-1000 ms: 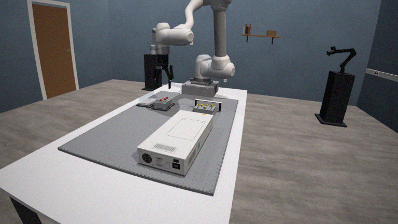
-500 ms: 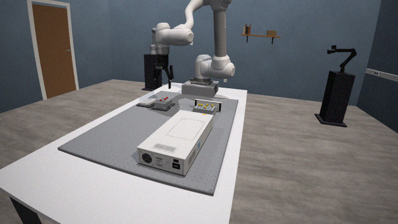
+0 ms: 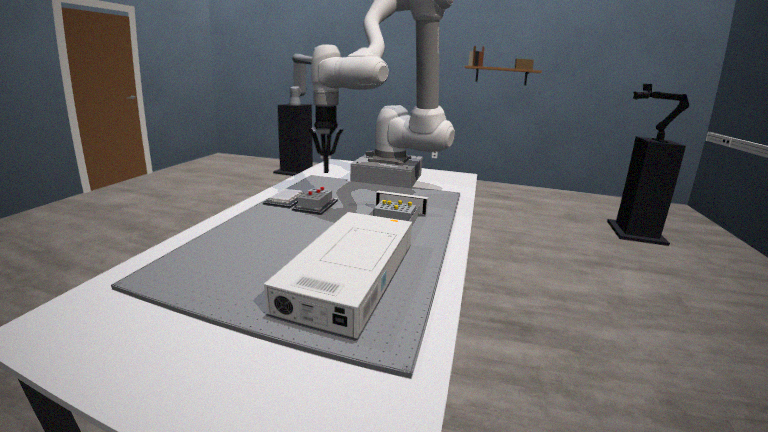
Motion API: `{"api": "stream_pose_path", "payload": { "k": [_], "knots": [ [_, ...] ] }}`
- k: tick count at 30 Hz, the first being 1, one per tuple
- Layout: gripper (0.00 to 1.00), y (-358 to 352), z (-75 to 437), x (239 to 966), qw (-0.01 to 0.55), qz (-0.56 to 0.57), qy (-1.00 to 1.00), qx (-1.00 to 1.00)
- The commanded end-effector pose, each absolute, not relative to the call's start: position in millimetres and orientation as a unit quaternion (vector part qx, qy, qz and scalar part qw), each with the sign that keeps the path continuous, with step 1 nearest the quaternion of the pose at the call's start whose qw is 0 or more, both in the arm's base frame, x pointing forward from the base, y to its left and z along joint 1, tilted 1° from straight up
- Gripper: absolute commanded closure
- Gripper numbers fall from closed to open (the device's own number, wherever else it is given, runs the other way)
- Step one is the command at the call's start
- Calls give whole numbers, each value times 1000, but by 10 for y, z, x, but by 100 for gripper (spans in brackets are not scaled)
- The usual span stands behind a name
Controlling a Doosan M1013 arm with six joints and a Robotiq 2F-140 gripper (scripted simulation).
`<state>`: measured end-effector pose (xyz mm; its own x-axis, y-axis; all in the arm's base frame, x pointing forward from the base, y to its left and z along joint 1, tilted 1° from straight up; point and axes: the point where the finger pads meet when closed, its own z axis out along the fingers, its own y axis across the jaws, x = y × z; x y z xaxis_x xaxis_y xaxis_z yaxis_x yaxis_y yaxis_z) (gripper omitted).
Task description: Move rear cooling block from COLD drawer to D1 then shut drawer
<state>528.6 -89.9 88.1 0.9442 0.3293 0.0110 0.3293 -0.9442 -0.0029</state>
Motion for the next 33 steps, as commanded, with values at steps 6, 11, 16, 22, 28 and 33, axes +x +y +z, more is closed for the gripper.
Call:
{"api": "stream_pose_path", "payload": {
  "k": [6, 11, 16, 22, 28, 33],
  "knots": [
    [90, -617, 889, 5166, 0, -8, -272, -962],
    [90, -437, 881, 5084, -1, -8, -335, -942],
    [90, -254, 873, 5001, -1, -8, -397, -918],
    [90, -107, 866, 4931, -1, -8, -445, -895],
    [90, 108, 856, 4835, -2, -8, -516, -857],
    [90, 291, 848, 4752, -2, -8, -572, -820]
  ]
}}
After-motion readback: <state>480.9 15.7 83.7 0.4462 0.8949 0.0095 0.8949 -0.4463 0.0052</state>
